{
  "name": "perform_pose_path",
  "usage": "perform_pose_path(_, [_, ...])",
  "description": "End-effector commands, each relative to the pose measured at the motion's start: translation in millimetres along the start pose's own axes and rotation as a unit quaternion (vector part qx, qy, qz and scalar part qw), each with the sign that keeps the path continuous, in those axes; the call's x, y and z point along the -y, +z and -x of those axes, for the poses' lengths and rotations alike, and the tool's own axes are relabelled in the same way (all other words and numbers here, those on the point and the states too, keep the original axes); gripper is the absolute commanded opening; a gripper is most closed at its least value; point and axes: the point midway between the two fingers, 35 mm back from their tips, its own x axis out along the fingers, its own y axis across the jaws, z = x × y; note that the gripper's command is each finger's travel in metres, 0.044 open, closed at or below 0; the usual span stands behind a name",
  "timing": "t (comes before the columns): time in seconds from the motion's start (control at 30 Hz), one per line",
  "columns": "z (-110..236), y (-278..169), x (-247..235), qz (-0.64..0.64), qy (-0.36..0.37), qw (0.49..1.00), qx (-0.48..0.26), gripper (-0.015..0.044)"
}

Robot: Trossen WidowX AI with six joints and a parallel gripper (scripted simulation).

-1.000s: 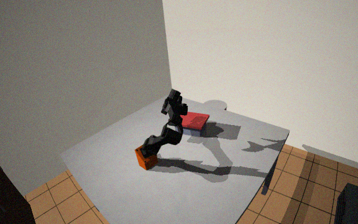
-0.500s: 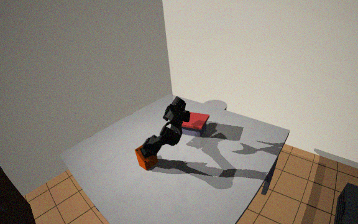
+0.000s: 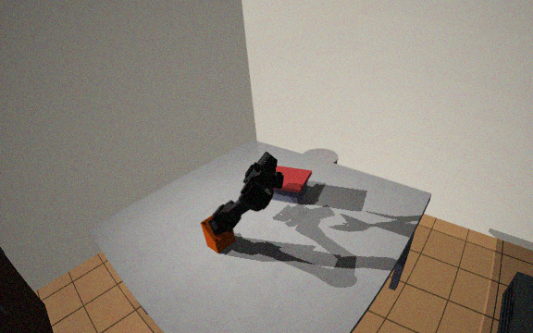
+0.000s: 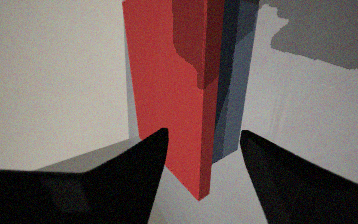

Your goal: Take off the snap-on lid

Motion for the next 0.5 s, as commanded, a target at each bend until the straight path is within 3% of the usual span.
perform_pose_path(0.0, [-6,0,-1,0.001,0.001,1.000,-0.002,0.0235])
perform_pose_path(0.47, [-28,0,-2,0.001,0.001,1.000,-0.002,0.0235])
